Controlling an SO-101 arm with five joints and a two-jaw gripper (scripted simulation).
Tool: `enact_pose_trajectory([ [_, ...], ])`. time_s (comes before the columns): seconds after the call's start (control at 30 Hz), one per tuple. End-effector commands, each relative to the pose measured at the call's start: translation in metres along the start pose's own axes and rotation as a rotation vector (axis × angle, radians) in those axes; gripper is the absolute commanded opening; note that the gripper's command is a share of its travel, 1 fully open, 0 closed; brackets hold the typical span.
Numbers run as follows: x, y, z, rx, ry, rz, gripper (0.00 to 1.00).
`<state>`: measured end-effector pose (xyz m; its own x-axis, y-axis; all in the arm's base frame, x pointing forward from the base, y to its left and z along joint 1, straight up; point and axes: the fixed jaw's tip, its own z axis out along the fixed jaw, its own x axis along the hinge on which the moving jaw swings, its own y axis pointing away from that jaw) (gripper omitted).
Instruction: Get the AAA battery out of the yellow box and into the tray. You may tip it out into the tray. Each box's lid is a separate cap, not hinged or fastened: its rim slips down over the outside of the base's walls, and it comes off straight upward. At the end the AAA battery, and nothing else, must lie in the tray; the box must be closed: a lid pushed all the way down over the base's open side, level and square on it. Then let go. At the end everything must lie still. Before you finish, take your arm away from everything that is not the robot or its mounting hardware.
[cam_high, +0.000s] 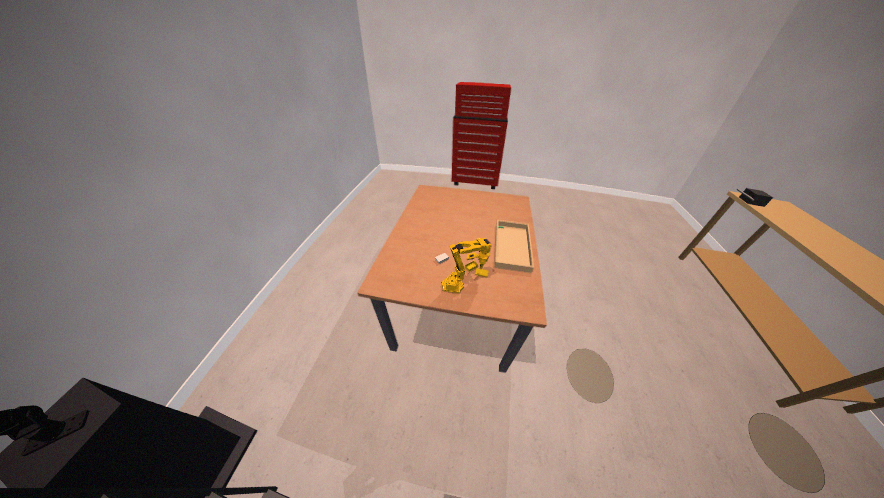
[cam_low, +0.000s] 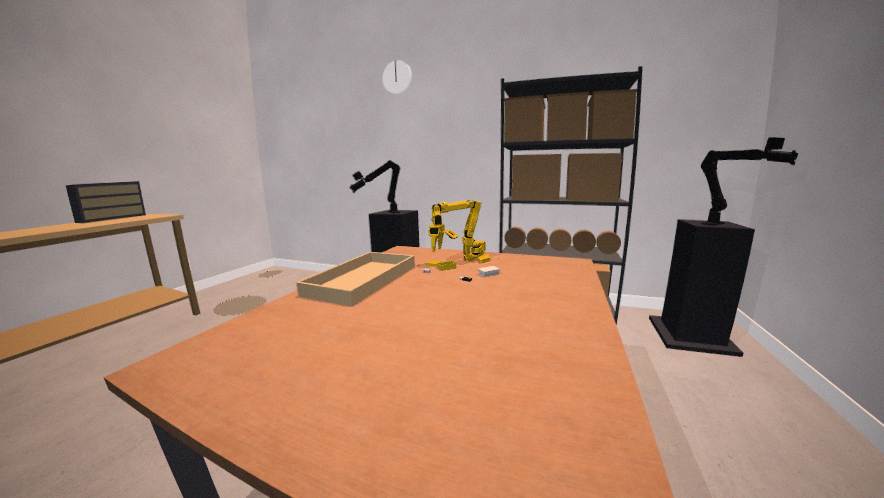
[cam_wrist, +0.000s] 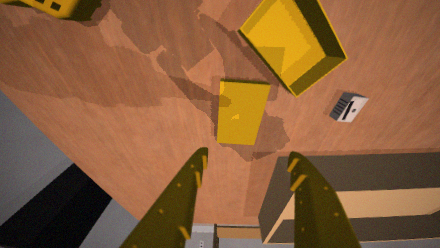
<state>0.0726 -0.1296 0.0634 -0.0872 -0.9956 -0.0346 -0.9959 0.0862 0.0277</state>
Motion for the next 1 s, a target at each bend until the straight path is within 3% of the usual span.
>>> enact_pose_trajectory([
  [0.0, 0.0060, -0.0030, -0.0054, 0.028, 0.034, 0.020, 0.31],
  [0.97, 0.0122, -0.0034, -0.0082, 0.028, 0.034, 0.020, 0.31],
])
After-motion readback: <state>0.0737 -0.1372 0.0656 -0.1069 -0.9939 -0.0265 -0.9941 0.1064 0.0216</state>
